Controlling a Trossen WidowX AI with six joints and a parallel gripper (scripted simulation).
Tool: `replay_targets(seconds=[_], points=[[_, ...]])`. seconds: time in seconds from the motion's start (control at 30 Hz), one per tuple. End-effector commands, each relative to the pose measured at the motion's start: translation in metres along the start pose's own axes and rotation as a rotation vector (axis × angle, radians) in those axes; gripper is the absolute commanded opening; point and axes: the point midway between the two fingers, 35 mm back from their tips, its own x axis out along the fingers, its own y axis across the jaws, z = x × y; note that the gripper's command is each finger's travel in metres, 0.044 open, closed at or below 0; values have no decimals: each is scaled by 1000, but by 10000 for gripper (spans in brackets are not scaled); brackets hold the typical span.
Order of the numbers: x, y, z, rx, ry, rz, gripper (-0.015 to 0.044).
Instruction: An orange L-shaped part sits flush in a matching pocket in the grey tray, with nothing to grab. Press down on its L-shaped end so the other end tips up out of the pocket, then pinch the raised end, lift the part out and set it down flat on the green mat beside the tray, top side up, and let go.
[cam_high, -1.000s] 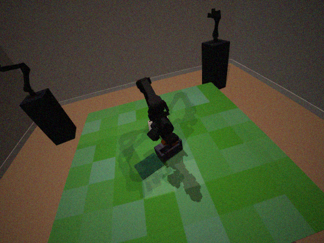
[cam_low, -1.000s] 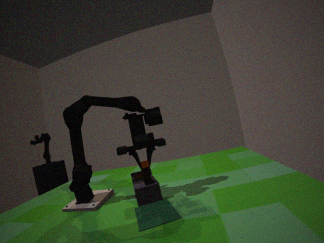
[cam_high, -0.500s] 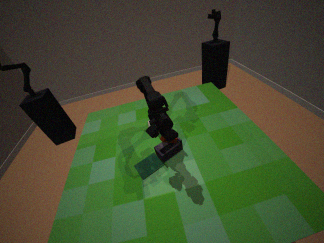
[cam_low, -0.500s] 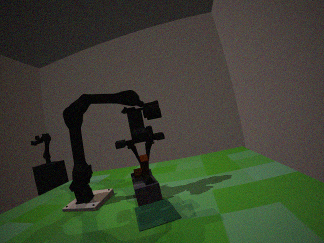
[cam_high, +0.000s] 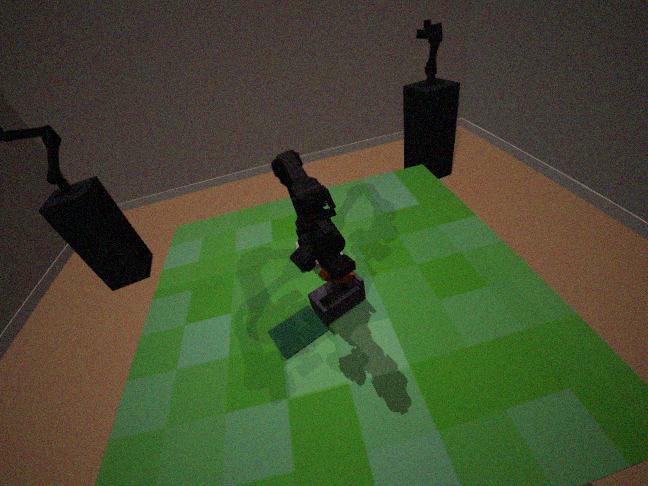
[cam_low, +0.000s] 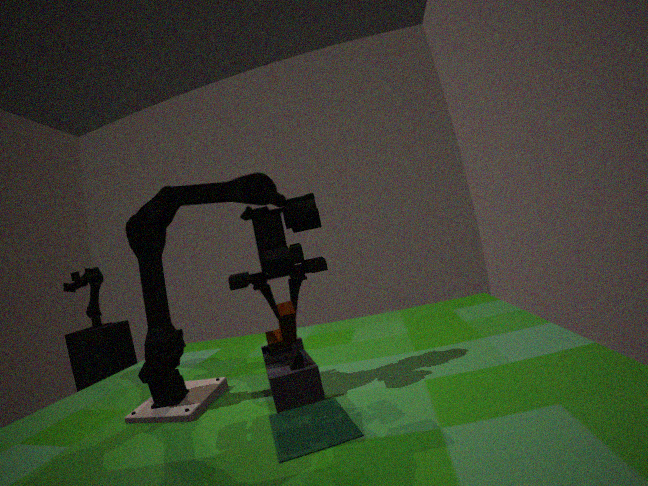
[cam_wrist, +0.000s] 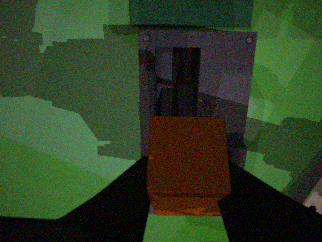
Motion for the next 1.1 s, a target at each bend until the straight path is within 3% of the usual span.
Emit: replay_targets(seconds=[0.0,1.07], points=[[0,0,6,2,5,-2,0],[0,-15,160,3,-9,-3,0]])
